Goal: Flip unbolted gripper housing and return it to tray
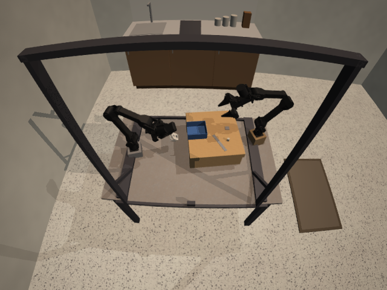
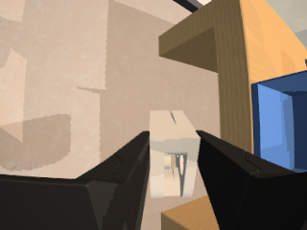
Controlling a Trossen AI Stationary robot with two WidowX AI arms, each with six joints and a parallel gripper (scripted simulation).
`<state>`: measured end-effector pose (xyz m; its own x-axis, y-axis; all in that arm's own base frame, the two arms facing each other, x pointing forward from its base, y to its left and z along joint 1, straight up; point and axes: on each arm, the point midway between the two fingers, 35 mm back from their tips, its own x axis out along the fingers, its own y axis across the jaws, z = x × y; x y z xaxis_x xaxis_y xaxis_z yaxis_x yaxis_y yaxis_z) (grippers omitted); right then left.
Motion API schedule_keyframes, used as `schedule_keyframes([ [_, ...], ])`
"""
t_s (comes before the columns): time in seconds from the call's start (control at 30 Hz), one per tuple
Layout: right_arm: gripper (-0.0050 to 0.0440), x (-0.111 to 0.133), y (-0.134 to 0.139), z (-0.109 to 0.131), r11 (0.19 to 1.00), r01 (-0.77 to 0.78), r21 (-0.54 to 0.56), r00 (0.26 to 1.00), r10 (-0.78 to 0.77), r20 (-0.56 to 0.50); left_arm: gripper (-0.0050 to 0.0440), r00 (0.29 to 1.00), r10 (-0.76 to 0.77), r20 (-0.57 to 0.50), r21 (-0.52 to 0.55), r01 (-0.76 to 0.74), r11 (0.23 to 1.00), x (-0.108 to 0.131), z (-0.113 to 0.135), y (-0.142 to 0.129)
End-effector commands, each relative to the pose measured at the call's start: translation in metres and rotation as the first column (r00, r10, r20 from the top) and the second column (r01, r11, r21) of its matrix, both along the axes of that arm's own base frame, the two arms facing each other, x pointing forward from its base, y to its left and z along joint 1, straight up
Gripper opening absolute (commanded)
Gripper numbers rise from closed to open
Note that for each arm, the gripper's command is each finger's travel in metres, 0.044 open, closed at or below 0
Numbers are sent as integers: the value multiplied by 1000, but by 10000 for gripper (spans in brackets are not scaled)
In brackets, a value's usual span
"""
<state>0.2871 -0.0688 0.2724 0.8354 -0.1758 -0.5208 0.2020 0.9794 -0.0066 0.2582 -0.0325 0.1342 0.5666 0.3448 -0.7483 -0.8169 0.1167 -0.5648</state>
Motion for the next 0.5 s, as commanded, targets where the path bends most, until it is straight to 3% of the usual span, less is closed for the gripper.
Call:
schedule_keyframes([
  [0.0,440,0,1,7,1000,-1,2,1000,0,20,119,1000,3,28,-10,-3,1000,0,5,0],
  [0.47,440,0,1,7,1000,-1,2,1000,0,20,119,1000,3,28,-10,-3,1000,0,18,0],
])
